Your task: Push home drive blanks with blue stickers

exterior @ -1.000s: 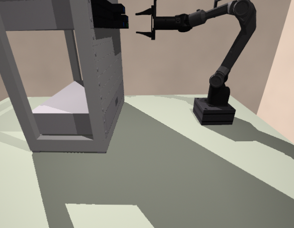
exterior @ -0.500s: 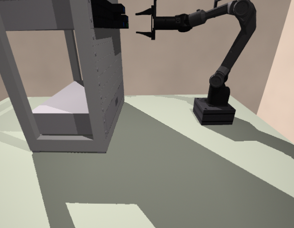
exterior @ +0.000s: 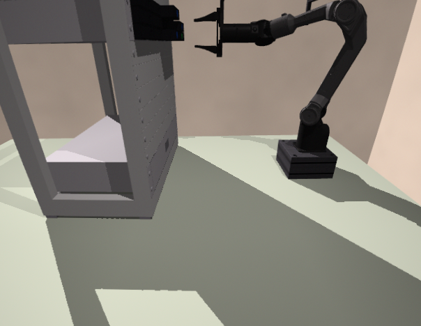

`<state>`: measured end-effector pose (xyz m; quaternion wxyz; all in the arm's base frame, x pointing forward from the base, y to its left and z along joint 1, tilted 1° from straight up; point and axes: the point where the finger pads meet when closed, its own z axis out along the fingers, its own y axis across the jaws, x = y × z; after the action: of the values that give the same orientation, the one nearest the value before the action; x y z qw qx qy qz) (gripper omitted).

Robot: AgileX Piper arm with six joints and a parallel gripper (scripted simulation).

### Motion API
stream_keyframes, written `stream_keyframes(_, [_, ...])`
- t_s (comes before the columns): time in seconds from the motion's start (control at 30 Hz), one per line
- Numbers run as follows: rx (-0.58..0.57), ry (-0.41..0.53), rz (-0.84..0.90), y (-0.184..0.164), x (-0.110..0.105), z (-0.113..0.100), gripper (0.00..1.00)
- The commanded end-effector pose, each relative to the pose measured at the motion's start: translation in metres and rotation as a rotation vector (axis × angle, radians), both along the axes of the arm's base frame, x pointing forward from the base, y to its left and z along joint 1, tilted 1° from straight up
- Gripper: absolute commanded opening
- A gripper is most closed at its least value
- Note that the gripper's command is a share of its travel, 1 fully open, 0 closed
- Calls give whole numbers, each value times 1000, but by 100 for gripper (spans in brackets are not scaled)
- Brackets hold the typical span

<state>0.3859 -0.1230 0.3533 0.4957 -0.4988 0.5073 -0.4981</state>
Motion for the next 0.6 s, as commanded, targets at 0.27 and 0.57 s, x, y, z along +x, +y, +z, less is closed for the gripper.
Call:
stream_keyframes(0.27, [-1,-2,2,0,0,1,100])
stream_keyframes(0.57, [-1,-2,2,0,0,1,0])
